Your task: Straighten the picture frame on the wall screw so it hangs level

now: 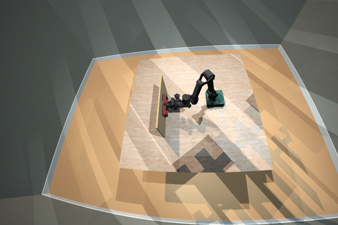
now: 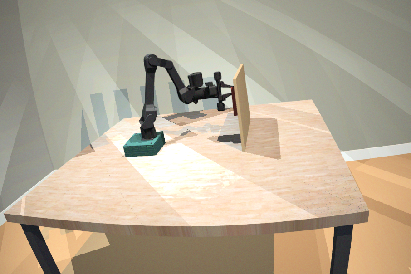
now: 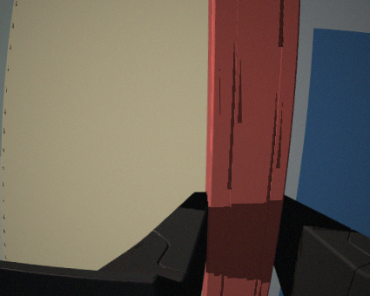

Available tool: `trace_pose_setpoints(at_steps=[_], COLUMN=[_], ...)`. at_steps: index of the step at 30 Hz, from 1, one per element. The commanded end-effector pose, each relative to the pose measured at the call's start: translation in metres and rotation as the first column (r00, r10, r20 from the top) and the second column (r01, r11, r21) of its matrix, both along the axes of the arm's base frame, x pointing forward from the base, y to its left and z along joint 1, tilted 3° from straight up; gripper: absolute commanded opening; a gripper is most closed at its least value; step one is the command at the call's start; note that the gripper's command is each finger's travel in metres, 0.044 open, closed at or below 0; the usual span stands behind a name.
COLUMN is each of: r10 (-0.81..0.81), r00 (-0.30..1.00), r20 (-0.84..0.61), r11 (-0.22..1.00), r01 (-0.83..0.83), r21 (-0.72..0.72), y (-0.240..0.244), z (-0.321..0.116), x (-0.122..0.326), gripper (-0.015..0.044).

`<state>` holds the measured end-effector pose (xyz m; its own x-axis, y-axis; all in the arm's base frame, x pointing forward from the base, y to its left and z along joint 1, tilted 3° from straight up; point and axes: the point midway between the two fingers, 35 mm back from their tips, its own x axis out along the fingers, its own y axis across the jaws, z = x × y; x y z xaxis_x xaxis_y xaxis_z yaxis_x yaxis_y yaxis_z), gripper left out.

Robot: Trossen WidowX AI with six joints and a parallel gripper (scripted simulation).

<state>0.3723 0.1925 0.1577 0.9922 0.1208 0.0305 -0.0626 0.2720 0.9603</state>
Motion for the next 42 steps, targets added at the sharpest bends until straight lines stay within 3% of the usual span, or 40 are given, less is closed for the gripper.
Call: trace_pose_setpoints(at_steps=[1, 42], r10=[-0.001, 0.009], r00=[1.0, 1.0], r20=[-0.005, -0.03], r11=[1.0, 0.973], r01=[0.001, -0.002], r21=[0.018, 0.229], y=[-0.0001, -0.0002], z=[-0.0003, 0.0016], x=[0.0, -0.0002], gripper=[0.0, 0.0])
